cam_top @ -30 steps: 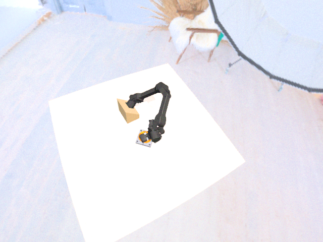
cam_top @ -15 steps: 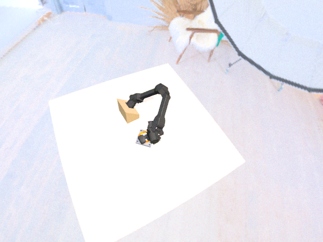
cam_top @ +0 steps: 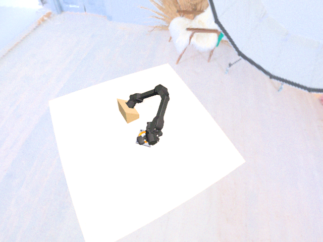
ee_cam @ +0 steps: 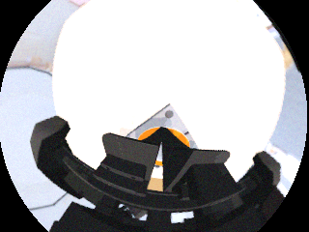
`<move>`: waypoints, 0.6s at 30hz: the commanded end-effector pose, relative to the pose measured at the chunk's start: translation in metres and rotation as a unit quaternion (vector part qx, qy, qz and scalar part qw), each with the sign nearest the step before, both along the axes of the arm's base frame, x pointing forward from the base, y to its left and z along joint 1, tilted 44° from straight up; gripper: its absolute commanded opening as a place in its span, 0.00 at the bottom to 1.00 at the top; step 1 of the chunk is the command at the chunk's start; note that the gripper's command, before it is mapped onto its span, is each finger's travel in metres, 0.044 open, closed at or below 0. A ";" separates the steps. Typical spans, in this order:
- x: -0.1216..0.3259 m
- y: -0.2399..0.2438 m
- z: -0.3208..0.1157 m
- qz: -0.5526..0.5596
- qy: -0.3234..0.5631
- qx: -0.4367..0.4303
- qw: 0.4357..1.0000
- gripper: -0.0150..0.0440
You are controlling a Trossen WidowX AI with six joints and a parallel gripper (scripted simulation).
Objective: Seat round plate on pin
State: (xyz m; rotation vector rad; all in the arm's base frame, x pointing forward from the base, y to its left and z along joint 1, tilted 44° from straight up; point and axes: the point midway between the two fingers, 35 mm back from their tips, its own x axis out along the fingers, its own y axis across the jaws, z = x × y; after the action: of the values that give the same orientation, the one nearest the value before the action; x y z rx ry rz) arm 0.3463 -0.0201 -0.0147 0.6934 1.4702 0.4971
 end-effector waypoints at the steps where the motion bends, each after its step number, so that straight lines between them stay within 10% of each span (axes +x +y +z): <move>1: -0.001 -0.005 -0.006 0.001 0.003 -0.001 1.000 0.25; 18: -0.005 -0.016 -0.016 0.001 0.003 -0.001 1.000 0.25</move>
State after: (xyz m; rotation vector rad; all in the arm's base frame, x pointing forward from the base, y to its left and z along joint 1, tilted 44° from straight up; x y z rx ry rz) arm 0.3446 -0.0332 -0.0246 0.6904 1.4665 0.4956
